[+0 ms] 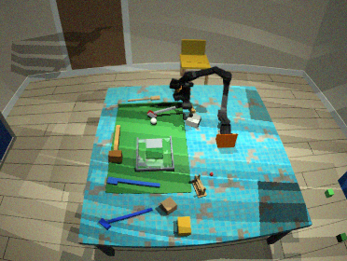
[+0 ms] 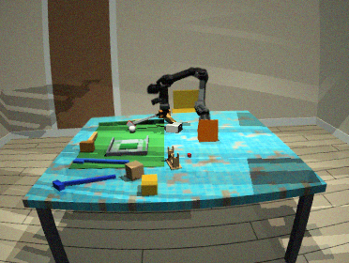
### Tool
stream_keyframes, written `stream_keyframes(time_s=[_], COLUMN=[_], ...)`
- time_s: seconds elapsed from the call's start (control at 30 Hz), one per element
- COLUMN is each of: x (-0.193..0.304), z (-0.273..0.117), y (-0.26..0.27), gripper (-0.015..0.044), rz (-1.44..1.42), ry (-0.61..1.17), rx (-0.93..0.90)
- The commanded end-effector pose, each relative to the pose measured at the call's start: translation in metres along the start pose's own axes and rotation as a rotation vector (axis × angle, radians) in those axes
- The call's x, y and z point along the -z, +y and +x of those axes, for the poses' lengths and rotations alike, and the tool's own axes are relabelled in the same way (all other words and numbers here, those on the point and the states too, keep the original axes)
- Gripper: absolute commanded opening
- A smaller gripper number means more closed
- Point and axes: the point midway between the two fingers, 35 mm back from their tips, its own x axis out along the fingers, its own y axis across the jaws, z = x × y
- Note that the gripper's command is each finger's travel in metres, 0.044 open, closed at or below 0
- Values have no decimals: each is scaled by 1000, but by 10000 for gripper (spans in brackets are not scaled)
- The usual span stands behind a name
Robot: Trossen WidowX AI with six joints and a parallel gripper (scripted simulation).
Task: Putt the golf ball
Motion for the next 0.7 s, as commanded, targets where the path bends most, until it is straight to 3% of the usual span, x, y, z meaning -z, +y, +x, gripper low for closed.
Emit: stream_keyframes(time_s=[0.0,0.4,0.67], x=[-2,0,-10], z=[0,1,2], y=[-17,-18,77], gripper=[0,0,0], rz=[13,7,9], ry=[-11,-5,-7], rx=[2,1,-18])
